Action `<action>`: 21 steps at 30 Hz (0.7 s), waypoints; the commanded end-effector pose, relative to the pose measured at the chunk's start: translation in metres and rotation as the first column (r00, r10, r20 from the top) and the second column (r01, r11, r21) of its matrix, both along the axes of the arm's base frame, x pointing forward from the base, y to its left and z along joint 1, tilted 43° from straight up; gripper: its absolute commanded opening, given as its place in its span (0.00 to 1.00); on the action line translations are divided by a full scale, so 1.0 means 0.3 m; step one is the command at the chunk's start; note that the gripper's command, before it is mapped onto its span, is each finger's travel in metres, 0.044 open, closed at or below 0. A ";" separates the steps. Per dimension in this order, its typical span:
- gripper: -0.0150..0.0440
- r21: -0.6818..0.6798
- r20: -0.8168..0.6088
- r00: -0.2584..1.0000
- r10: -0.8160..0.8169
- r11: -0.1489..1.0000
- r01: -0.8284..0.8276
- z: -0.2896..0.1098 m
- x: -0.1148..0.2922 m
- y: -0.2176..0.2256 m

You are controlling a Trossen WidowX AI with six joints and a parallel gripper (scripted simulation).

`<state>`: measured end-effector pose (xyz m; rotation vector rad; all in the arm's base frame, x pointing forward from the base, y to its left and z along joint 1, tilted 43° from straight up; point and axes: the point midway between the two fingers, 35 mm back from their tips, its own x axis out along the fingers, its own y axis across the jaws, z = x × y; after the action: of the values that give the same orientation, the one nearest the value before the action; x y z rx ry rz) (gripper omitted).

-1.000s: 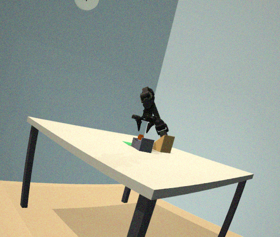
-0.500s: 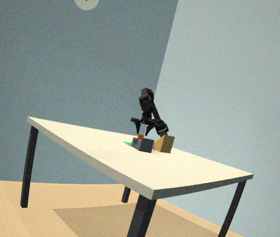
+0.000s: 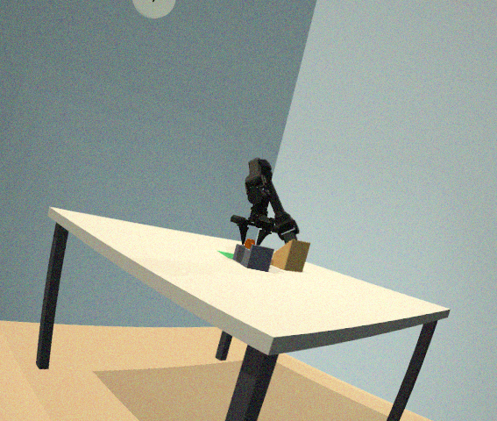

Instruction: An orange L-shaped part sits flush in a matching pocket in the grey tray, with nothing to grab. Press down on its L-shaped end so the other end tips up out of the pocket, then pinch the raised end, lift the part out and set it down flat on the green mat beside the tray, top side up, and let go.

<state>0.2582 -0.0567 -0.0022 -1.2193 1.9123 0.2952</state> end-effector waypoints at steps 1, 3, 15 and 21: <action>0.73 -0.007 -0.014 1.000 0.003 1.000 -0.003 -0.014 -0.015 -0.013; 0.73 -0.007 -0.014 1.000 0.003 1.000 -0.003 -0.014 -0.015 -0.013; 0.46 0.000 -0.002 1.000 -0.001 1.000 0.001 -0.006 -0.003 -0.005; 0.33 0.000 -0.002 1.000 -0.001 1.000 0.001 -0.006 -0.003 -0.005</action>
<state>0.2569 -0.0582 -0.0043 -1.2198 1.9152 0.2972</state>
